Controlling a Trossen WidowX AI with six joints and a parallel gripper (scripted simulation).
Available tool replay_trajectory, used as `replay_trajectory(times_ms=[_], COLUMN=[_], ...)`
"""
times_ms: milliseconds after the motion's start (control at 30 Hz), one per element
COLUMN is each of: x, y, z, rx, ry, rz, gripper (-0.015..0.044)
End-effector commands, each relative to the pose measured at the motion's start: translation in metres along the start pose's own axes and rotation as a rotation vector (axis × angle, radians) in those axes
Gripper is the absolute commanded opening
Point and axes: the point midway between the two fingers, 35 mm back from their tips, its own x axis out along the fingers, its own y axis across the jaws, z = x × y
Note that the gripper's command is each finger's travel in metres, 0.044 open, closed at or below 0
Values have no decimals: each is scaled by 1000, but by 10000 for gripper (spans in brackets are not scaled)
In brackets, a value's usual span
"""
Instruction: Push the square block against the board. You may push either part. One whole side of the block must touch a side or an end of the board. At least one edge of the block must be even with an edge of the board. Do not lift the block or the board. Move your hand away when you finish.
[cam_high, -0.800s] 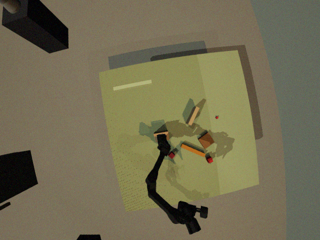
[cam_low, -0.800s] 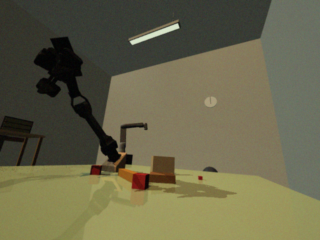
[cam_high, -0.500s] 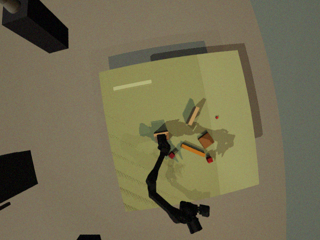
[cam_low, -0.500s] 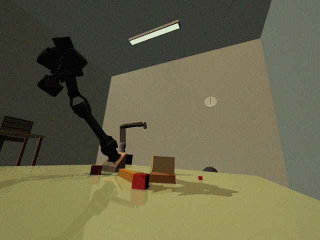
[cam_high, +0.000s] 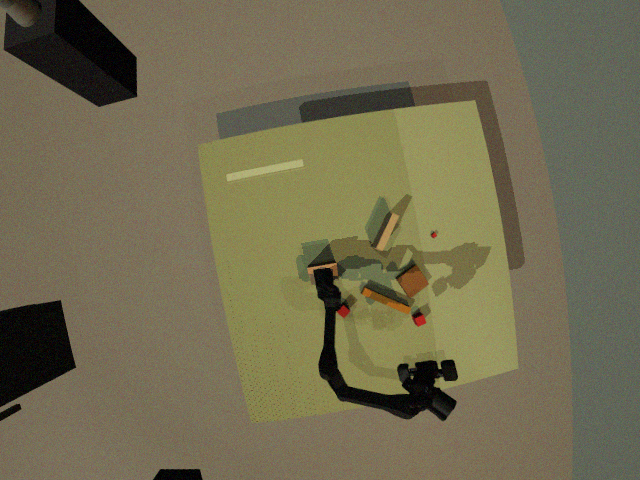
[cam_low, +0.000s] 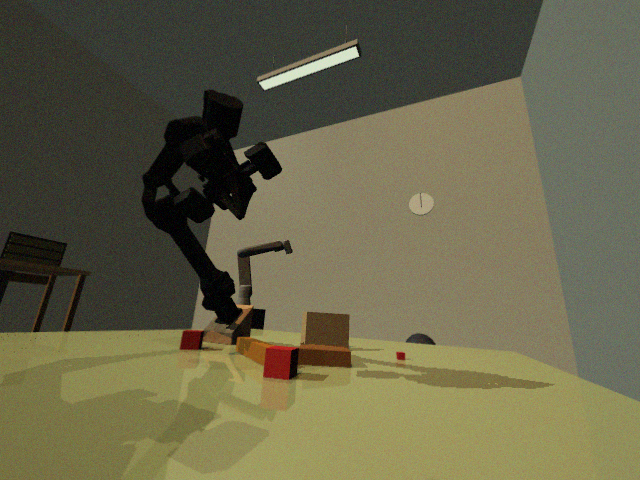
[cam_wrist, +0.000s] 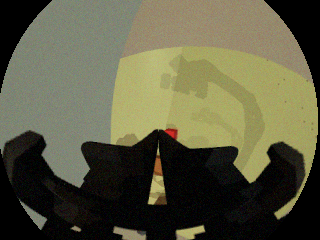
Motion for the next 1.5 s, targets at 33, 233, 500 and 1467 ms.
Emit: replay_trajectory(times_ms=[33, 233, 500, 1467], x=[25, 40, 38, 36], y=[35, 68, 81, -54], z=[-64, -155, -296, -522], rx=[-80, -194, -380, -797], ry=[138, 289, 443, 404], rz=[-10, -40, -141, -439], gripper=[0, 0, 0, 0])
